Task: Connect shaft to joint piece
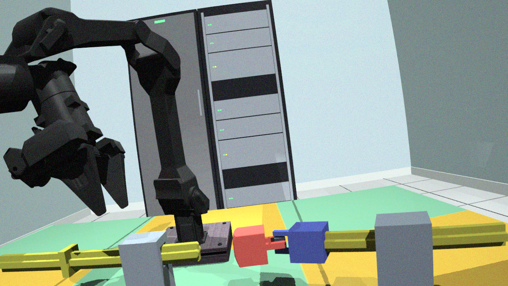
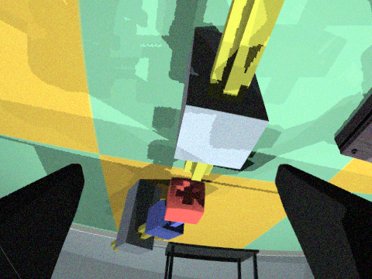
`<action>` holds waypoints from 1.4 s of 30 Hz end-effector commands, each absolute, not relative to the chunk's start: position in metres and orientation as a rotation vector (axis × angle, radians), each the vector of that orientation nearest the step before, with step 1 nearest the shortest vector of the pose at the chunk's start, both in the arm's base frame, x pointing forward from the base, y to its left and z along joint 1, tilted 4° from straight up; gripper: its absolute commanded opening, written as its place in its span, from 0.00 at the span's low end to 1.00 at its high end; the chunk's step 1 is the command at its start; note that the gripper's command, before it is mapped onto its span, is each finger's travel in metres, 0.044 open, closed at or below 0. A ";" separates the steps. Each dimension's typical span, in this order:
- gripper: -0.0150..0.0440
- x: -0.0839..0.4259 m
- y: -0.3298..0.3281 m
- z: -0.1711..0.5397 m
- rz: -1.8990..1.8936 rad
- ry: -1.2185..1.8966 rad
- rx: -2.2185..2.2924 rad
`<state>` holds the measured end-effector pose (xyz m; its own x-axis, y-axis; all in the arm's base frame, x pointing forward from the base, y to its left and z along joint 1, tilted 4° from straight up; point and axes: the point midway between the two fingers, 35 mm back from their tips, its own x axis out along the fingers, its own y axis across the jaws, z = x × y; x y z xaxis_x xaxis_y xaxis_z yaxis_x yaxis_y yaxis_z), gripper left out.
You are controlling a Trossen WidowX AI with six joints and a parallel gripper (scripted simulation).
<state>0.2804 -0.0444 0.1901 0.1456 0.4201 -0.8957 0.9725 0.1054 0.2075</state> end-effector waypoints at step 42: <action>1.00 0.263 -0.203 0.117 -1.143 1.122 1.265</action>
